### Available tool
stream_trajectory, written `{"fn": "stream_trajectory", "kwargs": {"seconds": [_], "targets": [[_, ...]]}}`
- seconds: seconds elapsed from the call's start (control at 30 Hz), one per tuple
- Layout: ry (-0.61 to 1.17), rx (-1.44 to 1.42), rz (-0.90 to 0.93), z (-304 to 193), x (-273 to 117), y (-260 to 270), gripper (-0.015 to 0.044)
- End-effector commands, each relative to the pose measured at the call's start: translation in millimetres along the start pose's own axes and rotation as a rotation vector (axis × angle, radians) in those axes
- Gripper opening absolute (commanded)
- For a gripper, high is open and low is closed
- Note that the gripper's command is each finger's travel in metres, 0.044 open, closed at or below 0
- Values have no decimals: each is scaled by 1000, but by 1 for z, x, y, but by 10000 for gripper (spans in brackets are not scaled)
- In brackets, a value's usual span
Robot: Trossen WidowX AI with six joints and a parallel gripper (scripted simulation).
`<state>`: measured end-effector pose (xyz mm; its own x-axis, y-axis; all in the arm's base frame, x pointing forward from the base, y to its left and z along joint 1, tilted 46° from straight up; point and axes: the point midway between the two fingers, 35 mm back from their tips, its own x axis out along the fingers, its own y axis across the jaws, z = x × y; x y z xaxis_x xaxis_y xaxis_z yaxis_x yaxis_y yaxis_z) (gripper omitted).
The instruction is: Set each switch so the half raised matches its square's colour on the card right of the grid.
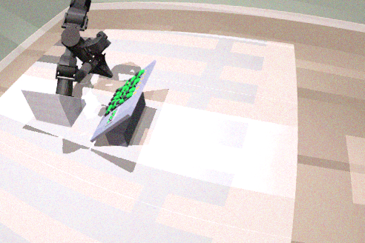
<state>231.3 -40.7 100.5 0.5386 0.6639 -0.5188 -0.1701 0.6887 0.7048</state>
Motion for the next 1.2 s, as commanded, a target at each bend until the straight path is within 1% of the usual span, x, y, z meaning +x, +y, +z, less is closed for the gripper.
{"fn": "stream_trajectory", "kwargs": {"seconds": [0.0, 0.07, 0.2, 0.3, 0.37, 0.57, 0.67, 1.17], "targets": [[-1, -1, 8, 9, -4, -10, 0], [-1, -2, 8, 17, -4, -20, 0], [1, -2, 7, 18, -2, -22, 0], [19, -3, 7, 19, 24, -22, 0], [24, -3, 9, 20, 31, -21, 0], [24, -3, 9, 20, 32, -21, 0], [23, -3, 10, 20, 40, -20, 0], [23, -3, 10, 20, 55, -20, 0]]}}
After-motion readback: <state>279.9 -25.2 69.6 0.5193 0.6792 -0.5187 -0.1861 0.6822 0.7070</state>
